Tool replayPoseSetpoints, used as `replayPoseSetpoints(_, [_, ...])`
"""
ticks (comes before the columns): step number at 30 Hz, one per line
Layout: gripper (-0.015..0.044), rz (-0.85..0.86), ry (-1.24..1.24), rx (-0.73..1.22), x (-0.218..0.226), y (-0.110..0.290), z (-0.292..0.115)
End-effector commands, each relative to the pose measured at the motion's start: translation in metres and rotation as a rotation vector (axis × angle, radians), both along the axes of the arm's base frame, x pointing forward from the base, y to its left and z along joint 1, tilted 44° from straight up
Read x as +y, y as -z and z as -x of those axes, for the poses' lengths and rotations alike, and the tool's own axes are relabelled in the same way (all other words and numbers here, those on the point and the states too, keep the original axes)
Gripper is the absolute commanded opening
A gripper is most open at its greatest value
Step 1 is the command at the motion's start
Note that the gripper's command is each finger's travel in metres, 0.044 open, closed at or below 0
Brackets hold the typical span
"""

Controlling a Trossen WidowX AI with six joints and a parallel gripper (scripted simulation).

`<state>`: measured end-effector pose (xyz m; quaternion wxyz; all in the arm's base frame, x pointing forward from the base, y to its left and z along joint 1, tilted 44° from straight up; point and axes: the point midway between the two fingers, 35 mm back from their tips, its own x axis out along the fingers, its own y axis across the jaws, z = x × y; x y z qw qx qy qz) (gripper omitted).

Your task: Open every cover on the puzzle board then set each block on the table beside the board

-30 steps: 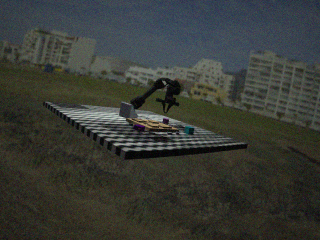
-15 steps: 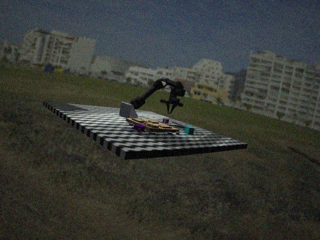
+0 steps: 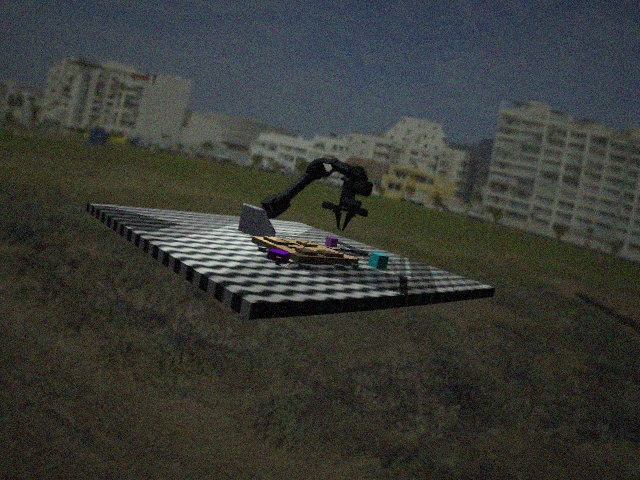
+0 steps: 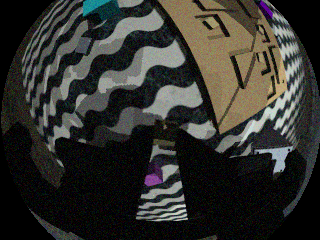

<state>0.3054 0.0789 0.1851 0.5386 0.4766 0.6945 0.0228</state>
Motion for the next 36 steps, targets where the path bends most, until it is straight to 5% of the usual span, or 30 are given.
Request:
replayPoseSetpoints(1, [0.008, -0.003, -0.001, 0.012, 0.006, 0.007, 0.001])
replayPoseSetpoints(36, [0.008, -0.005, -0.001, 0.011, 0.046, 0.048, -0.001])
